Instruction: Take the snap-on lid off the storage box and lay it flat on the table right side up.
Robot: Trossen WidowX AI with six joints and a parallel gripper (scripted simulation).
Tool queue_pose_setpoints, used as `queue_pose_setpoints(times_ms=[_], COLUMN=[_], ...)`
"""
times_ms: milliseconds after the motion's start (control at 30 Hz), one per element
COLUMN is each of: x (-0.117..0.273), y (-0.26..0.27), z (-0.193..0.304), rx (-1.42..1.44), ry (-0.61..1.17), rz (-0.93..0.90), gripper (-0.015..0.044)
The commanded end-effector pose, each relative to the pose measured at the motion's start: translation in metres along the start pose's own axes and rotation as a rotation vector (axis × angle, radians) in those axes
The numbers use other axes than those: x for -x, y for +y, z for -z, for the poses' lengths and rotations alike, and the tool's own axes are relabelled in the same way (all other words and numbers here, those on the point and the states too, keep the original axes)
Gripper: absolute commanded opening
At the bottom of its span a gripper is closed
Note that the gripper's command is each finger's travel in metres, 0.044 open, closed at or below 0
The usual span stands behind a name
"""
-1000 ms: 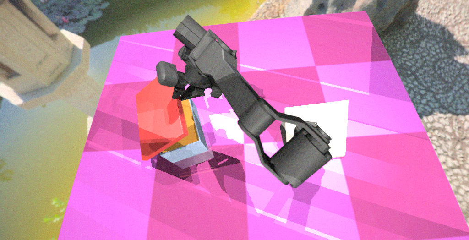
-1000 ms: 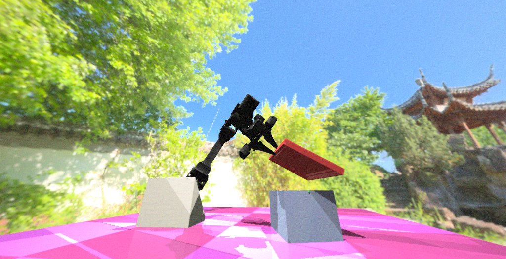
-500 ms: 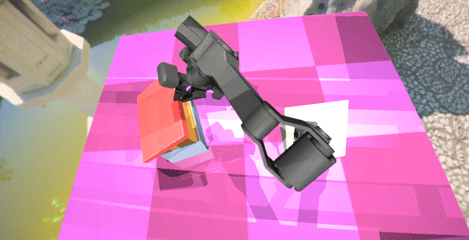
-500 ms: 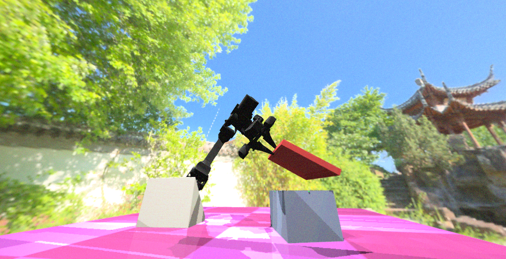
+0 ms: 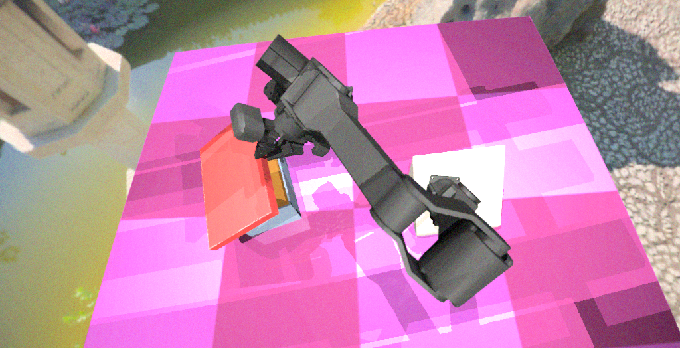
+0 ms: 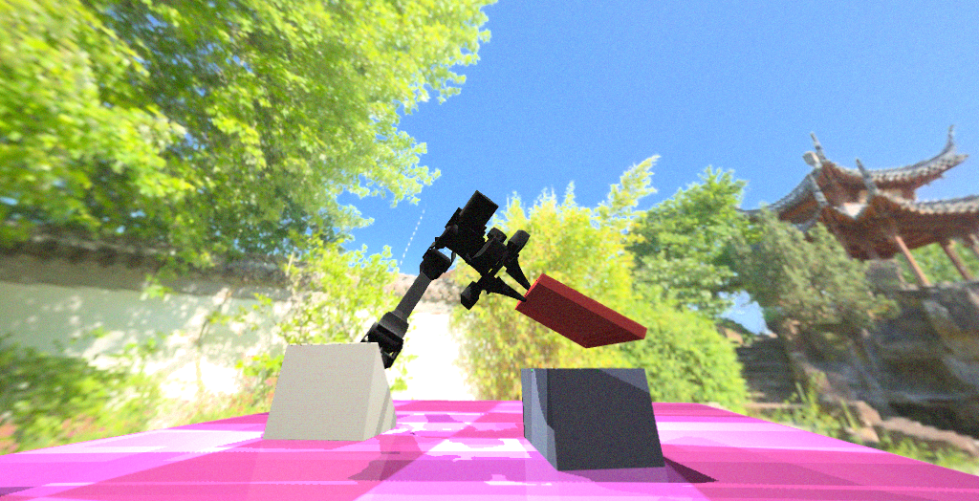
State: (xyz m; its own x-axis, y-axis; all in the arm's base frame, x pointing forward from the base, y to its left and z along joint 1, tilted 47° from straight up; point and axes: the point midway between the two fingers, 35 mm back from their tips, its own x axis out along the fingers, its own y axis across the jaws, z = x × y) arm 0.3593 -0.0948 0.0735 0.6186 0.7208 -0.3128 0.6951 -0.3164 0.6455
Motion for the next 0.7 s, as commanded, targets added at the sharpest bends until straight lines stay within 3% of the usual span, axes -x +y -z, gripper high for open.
queue_pose_setpoints(times_ms=[0, 667], x=[0.001, 0.003], y=[0.002, 0.000], z=[0.010, 0.050], rx=[0.008, 0.006], ry=[0.003, 0.004], rz=[-0.007, -0.006], gripper=[0.0000, 0.0000])
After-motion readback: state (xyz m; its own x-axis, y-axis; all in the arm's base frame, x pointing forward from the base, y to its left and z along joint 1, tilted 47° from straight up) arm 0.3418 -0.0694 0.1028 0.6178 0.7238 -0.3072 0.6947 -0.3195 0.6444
